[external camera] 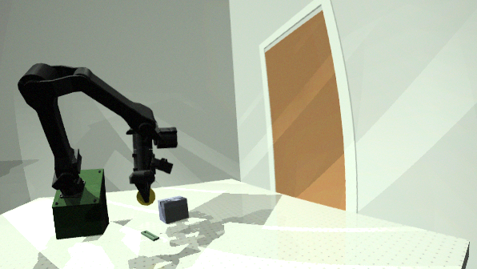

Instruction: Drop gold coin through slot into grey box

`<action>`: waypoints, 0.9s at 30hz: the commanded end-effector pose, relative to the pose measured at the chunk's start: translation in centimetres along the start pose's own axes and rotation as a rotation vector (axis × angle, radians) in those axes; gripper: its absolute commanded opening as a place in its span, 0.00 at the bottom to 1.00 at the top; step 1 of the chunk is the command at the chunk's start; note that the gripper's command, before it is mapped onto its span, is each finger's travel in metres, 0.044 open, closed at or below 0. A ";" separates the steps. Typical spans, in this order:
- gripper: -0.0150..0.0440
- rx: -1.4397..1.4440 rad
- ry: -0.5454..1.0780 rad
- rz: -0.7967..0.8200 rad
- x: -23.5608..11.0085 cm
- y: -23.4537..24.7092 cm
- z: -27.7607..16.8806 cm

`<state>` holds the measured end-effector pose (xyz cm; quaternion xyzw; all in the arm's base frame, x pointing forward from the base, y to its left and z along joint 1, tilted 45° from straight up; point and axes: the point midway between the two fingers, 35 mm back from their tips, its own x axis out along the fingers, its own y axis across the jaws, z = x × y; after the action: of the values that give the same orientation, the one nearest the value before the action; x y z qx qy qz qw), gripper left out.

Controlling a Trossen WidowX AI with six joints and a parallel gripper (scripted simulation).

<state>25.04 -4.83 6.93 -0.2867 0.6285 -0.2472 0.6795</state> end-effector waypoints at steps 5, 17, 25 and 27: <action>0.25 -0.283 0.001 -0.003 0.0 0.0 0.1; 0.25 -0.370 0.001 -0.002 -0.1 0.5 0.6; 0.25 -0.370 0.000 0.001 -0.2 1.7 2.0; 0.25 -0.370 0.000 0.001 -0.3 2.1 2.3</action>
<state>26.71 -3.49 6.10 -0.4090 0.6624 -0.1277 0.6145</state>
